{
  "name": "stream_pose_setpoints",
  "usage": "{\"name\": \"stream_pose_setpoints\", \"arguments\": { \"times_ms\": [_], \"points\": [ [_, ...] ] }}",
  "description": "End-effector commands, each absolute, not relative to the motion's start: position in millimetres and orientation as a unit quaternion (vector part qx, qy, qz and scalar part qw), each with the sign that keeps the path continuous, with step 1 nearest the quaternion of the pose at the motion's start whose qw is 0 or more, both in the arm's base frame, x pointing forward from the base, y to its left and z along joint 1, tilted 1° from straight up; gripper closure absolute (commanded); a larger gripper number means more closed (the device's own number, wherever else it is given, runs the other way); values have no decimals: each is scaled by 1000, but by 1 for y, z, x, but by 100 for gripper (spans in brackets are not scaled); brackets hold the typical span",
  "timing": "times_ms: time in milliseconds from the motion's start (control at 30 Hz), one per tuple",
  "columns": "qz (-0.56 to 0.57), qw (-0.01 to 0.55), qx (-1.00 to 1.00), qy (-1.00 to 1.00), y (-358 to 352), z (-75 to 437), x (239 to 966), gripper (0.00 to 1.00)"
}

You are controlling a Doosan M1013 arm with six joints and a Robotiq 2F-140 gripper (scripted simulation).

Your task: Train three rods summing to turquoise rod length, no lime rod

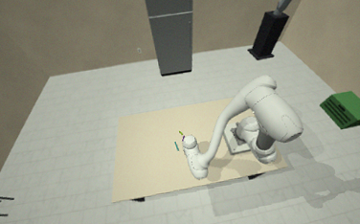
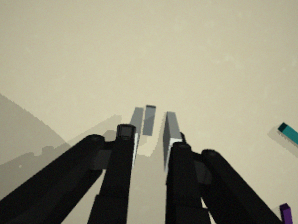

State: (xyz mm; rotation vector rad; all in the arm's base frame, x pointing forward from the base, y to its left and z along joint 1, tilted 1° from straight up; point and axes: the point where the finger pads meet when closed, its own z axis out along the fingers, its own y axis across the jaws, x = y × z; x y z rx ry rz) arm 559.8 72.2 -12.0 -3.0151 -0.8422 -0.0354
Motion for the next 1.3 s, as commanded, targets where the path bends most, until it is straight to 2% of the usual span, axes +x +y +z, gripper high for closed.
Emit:
{"name": "stream_pose_setpoints", "arguments": {
  "times_ms": [0,1267],
  "points": [
    [-9,6,-963,-270,74,-15,555,85],
    [-9,6,-963,-270,76,-15,551,85]
  ]
}}
